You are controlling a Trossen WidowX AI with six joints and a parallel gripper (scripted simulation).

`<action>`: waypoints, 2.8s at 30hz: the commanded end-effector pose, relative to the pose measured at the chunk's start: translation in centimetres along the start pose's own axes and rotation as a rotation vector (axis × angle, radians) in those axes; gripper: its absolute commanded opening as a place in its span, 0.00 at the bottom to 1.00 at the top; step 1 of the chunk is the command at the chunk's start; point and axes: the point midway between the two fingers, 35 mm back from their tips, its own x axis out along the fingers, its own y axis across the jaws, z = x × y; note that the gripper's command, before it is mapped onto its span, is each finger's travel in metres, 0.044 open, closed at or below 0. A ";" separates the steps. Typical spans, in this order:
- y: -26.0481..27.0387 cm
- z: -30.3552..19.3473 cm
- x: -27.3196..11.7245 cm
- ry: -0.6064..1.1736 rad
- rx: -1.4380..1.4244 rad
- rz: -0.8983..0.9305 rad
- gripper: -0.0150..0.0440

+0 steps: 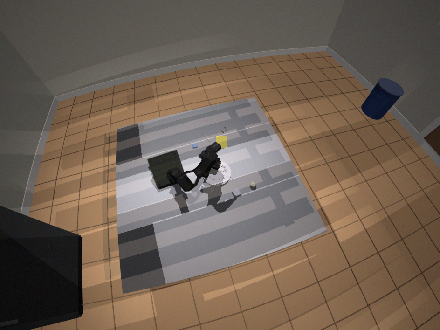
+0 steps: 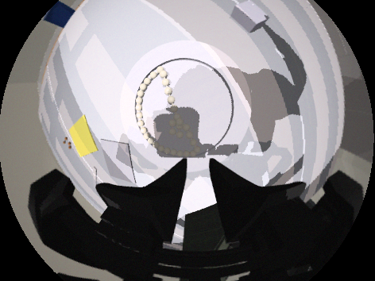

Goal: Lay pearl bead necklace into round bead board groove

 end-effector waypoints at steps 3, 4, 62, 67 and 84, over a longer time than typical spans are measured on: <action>0.0 0.0 0.4 0.001 0.013 0.005 0.46; 0.0 0.0 0.4 0.001 0.013 0.005 0.46; -0.1 0.0 3.5 0.005 0.023 0.009 0.25; -0.1 0.0 3.5 0.005 0.023 0.009 0.25; -0.6 -0.5 3.2 0.000 0.015 0.005 0.25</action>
